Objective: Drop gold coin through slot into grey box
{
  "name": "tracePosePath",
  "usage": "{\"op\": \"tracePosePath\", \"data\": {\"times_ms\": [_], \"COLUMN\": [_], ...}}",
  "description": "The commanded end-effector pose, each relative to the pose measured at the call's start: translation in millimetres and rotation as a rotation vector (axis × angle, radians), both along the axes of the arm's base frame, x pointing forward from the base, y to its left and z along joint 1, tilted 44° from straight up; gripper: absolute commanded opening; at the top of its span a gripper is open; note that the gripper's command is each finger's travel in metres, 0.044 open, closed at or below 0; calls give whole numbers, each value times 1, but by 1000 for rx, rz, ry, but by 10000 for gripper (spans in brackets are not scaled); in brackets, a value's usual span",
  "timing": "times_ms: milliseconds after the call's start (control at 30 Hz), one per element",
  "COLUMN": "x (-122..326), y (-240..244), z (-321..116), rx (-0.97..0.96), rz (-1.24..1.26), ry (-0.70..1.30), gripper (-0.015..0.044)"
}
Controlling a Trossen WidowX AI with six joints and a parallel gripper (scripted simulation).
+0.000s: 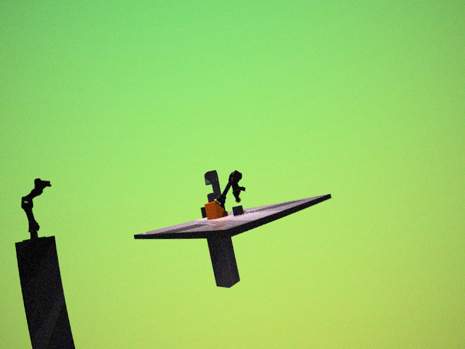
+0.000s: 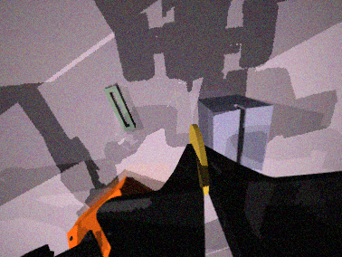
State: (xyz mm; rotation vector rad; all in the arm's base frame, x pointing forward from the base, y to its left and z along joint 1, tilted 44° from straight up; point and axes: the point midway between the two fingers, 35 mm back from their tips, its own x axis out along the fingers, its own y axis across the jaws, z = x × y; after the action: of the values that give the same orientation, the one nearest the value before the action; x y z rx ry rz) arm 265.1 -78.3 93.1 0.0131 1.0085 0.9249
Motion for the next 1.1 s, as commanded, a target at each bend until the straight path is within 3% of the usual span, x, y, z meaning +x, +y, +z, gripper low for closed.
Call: {"op": "tracePosePath", "data": {"times_ms": [0, 633, 1067], "x": [4, 19, 18], "y": [-9, -42, -39], "z": [-6, -38, -36], "rx": [-8, -9, -1], "rz": [2, 5, 3], "ry": [-4, -9, -5], "gripper": [0, 0, 0]}}
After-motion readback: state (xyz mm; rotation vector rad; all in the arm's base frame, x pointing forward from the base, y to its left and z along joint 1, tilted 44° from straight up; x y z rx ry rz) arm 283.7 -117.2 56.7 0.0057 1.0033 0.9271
